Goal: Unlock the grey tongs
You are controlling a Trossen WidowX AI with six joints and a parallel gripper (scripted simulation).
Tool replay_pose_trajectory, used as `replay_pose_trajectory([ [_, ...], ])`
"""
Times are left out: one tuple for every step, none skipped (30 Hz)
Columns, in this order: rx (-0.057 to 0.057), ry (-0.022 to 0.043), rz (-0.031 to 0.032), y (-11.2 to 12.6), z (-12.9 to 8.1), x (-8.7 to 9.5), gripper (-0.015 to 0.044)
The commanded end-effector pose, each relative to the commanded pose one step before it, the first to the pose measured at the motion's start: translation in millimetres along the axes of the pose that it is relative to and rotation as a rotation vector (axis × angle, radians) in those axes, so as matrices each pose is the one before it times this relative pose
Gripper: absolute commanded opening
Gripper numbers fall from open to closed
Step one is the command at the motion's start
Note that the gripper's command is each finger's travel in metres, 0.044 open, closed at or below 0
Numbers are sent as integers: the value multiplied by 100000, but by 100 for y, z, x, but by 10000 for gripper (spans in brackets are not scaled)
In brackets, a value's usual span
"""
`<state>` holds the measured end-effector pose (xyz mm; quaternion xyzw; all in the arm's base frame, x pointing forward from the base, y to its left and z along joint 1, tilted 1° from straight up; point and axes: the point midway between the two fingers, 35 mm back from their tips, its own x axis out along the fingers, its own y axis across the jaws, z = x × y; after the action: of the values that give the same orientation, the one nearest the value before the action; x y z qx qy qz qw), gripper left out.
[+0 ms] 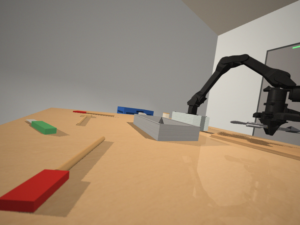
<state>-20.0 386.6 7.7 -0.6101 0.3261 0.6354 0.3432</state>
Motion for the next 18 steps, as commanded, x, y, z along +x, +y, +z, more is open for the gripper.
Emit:
replay_pose_trajectory([
  [-273, -146, -518, -9, -69, 618, -150],
  [0, 3, 2, 15, -24, 159, -150],
  [0, 3, 2, 15, -25, 158, -150],
  [0, 2, 1, 12, -20, 126, -150],
  [0, 1, 1, 8, -13, 76, -150],
  [0, 0, 0, 3, -4, 26, -150],
  [0, 0, 0, 0, 0, 0, -150],
  [0, 0, 0, 0, 0, 0, -150],
  [0, 0, 0, 0, 0, 0, -150],
  [230, 280, 594, 77, -47, -96, -124],
  [0, 0, 0, 0, 0, 0, -97],
  [0, 0, 0, 0, 0, 0, -71],
  [0, 0, 0, 0, 0, 0, -45],
  [0, 0, 0, 0, 0, 0, -19],
  [0, 0, 0, 0, 0, 0, 7],
  [0, 0, 0, 0, 0, 0, 34],
  [0, 0, 0, 0, 0, 0, 60],
  [0, 0, 0, 0, 0, 0, 86],
])
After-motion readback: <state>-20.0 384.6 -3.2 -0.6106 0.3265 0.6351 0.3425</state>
